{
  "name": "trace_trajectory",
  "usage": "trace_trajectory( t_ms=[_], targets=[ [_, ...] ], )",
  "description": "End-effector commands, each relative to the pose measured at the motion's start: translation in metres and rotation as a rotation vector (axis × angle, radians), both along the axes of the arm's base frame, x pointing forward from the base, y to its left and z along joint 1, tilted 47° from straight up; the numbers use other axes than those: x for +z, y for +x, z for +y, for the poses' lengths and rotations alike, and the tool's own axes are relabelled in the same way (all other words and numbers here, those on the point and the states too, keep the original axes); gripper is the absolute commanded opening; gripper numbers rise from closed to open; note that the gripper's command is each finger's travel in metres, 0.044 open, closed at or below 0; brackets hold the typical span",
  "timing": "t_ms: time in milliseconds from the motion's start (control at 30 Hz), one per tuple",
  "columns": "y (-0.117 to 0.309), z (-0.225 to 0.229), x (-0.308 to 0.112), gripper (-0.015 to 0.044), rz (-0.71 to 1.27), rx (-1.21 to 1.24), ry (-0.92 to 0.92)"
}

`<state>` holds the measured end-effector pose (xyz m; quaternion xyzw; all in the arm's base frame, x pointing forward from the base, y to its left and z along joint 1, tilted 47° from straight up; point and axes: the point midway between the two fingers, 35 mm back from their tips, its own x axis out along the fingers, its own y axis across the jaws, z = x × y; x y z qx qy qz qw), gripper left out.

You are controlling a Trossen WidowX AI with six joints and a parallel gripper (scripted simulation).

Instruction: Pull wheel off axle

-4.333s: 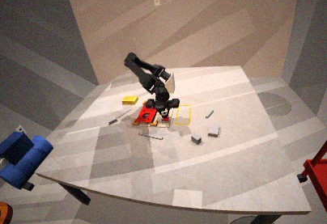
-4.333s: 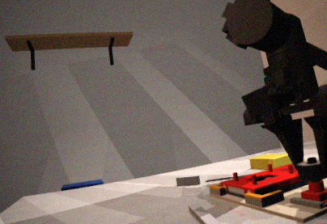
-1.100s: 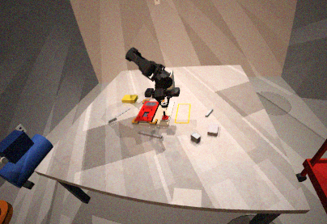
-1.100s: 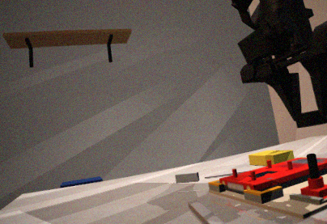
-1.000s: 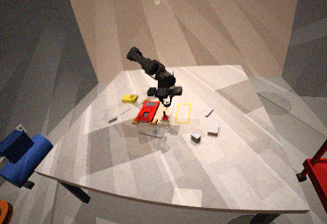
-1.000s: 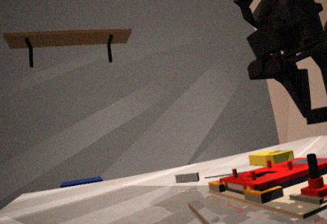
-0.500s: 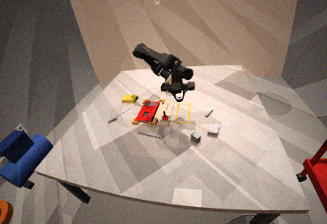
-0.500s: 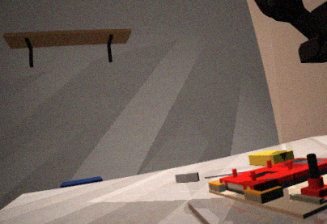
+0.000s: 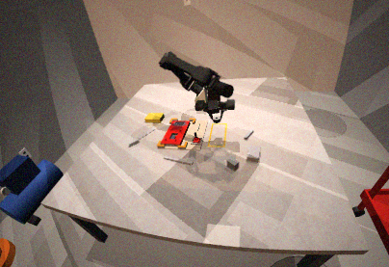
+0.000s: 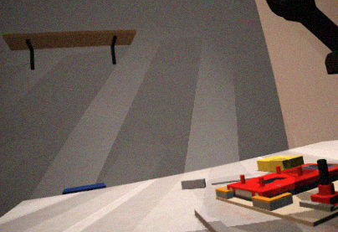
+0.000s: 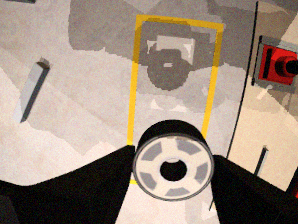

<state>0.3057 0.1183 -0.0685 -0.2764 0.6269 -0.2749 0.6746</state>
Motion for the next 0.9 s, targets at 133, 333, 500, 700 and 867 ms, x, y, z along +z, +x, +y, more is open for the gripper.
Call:
trace_trajectory(
  t_ms=[133,333,500,700,867],
  targets=[
    [0.001,-0.02,-0.02,0.0,0.01,0.003,-0.007],
    [0.004,-0.05,-0.048,0.0,0.009,0.003,-0.009],
    [0.003,-0.068,-0.062,0.0,0.009,0.002,-0.013],
    [0.004,-0.065,-0.06,0.0053,0.005,-0.003,-0.008],
    [0.004,-0.065,-0.06,0.0184,0.005,-0.003,-0.008]
  ],
)
